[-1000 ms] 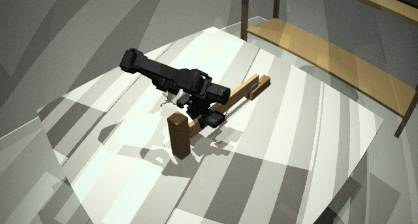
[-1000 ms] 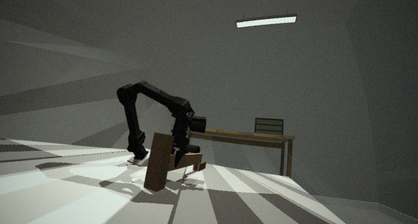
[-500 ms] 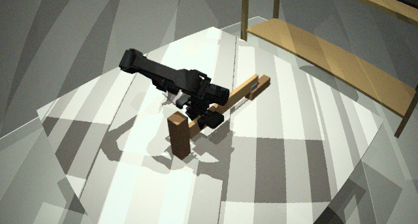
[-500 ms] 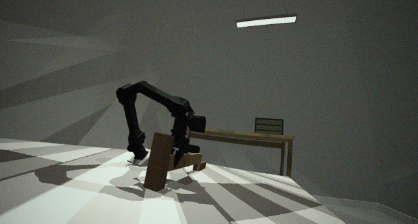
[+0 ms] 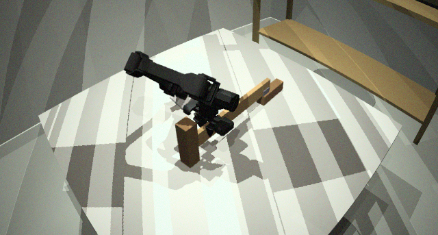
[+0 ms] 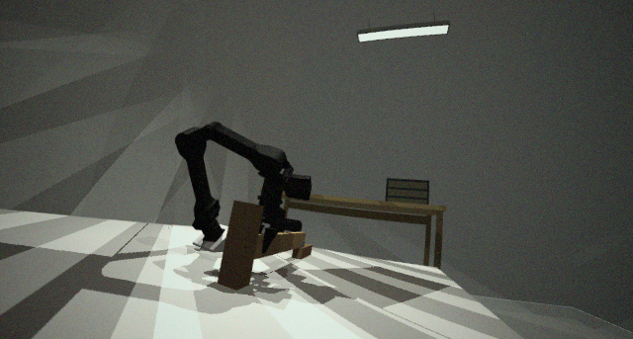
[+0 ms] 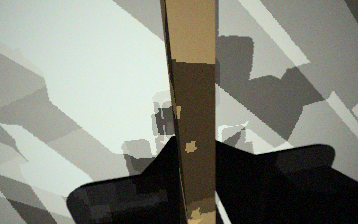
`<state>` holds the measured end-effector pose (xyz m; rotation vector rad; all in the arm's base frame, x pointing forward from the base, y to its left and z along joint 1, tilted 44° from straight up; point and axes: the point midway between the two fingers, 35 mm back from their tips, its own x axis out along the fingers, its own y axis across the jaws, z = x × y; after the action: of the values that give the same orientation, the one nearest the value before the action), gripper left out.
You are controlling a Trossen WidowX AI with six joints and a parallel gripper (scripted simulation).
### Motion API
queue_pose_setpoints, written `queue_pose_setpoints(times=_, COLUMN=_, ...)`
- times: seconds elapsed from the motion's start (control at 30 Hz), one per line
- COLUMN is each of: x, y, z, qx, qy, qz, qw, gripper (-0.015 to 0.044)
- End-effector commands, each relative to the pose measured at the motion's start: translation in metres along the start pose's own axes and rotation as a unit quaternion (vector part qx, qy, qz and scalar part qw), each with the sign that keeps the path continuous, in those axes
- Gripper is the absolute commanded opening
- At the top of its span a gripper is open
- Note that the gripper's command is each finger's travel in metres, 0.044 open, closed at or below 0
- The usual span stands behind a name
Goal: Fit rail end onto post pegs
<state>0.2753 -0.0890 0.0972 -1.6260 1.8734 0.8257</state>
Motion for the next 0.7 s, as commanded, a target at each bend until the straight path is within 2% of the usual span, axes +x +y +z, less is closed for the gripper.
queue_pose_setpoints(times=0.0, x=-0.0032, y=-0.0008, z=-0.0028, qx=0.000, qy=0.000, qz=-0.005, qw=1.000, gripper=0.0000)
queue_pose_setpoints(times=0.67, x=-0.0029, y=-0.0008, z=-0.0092, qx=0.000, qy=0.001, qz=-0.005, qw=1.000, gripper=0.0000)
